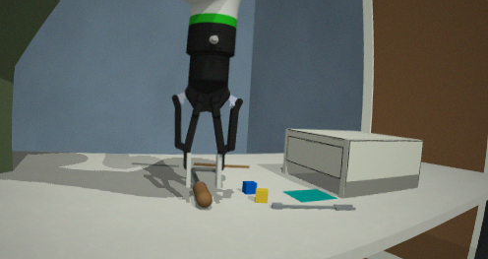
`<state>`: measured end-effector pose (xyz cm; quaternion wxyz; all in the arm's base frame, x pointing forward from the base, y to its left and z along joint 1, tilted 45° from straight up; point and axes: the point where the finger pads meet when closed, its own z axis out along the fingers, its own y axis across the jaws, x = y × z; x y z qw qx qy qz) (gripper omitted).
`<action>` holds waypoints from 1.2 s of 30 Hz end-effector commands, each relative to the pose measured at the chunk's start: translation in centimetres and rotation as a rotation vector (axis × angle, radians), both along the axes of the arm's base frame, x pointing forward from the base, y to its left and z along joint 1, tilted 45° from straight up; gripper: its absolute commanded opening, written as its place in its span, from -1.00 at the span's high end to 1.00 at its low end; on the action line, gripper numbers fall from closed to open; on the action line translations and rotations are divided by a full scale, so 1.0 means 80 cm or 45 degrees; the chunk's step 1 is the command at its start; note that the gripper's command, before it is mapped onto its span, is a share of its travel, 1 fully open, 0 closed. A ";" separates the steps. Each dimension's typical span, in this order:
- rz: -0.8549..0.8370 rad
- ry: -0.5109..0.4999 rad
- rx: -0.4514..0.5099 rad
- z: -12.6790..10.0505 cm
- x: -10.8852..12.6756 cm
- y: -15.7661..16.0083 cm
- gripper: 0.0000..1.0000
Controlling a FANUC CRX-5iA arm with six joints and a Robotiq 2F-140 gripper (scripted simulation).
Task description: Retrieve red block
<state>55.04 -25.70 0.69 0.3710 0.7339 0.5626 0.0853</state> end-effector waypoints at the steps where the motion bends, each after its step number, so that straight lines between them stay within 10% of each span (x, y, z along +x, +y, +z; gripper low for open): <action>1: 0.001 -0.001 0.001 -0.003 0.002 -0.002 0.33; 36: 0.001 -0.001 0.001 -0.029 0.022 -0.018 0.33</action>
